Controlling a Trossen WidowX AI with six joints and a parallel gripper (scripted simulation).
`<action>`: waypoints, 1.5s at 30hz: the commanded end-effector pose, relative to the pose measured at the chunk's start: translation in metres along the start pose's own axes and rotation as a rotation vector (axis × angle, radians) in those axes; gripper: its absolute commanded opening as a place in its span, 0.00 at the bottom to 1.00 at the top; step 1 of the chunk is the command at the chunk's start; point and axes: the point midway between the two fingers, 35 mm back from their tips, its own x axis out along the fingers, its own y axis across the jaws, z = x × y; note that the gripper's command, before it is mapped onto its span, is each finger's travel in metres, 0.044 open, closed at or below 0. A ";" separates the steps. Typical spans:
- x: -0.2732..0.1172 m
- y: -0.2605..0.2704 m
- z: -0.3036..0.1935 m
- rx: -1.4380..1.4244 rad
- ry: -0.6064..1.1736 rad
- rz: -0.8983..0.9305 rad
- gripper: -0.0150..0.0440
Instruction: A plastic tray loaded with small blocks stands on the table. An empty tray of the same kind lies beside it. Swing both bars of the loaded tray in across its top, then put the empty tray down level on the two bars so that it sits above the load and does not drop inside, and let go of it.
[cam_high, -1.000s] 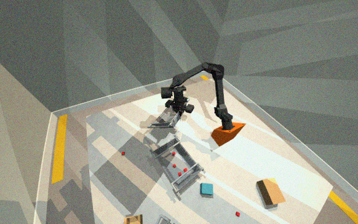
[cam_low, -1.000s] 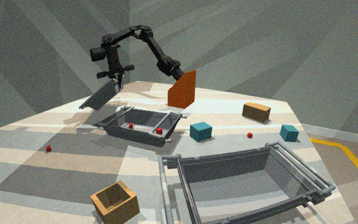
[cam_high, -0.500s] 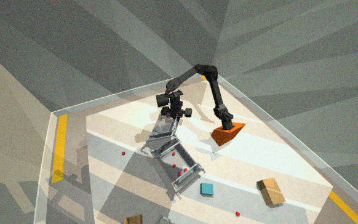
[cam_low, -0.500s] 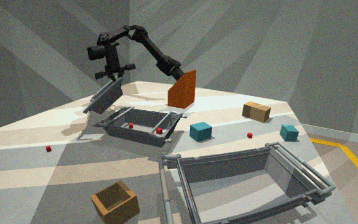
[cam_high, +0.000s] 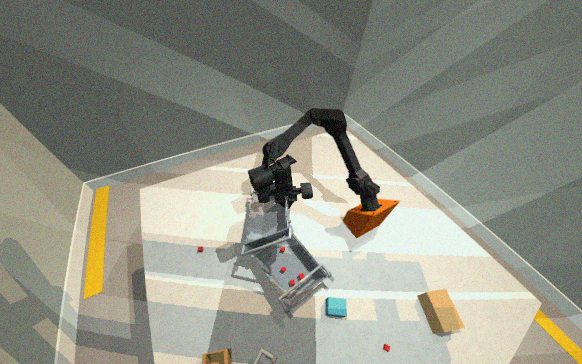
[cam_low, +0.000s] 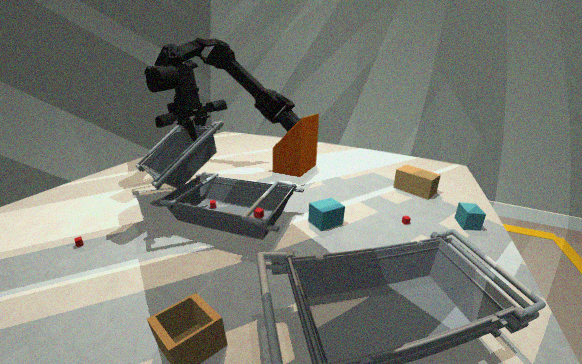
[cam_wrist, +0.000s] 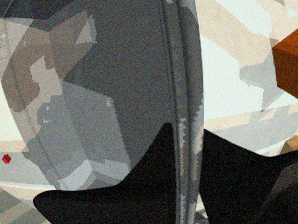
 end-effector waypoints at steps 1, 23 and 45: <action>-0.010 0.003 -0.018 -0.064 -0.002 0.030 0.25; -0.021 -0.019 -0.112 -0.420 -0.096 0.064 0.25; -0.026 -0.042 -0.159 -0.601 -0.162 0.096 0.25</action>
